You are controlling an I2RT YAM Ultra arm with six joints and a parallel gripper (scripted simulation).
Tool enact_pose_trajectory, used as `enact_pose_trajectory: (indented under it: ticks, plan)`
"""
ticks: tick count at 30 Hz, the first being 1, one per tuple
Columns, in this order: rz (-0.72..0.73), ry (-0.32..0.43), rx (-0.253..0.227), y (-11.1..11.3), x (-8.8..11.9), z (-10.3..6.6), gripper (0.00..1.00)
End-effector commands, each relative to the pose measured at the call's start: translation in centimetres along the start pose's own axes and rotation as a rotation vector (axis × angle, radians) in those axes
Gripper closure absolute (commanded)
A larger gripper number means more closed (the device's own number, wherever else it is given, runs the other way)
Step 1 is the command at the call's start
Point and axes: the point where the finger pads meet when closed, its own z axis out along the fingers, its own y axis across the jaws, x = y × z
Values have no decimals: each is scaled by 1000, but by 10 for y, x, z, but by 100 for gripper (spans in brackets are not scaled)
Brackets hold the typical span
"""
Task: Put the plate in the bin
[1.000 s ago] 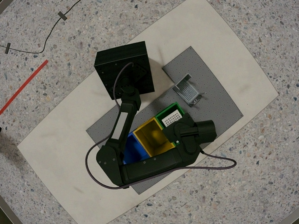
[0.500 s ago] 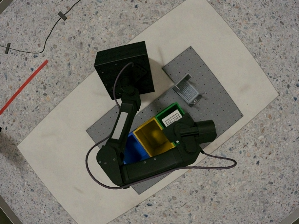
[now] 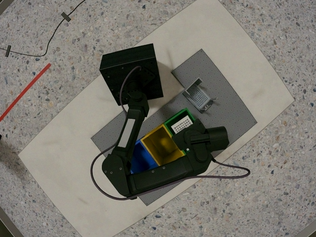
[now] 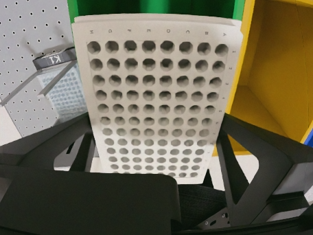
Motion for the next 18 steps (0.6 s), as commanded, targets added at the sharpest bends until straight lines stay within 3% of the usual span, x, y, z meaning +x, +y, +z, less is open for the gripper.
enact_pose_trajectory:
  ticks: [1,12,15,18]
  plan:
    - [11,-20,-12,-1,-2,3,100]
    - [12,-8,-20,1,-2,21,100]
    - [28,-19,-33,3,-9,18,100]
    - [12,-9,-20,2,-3,27,100]
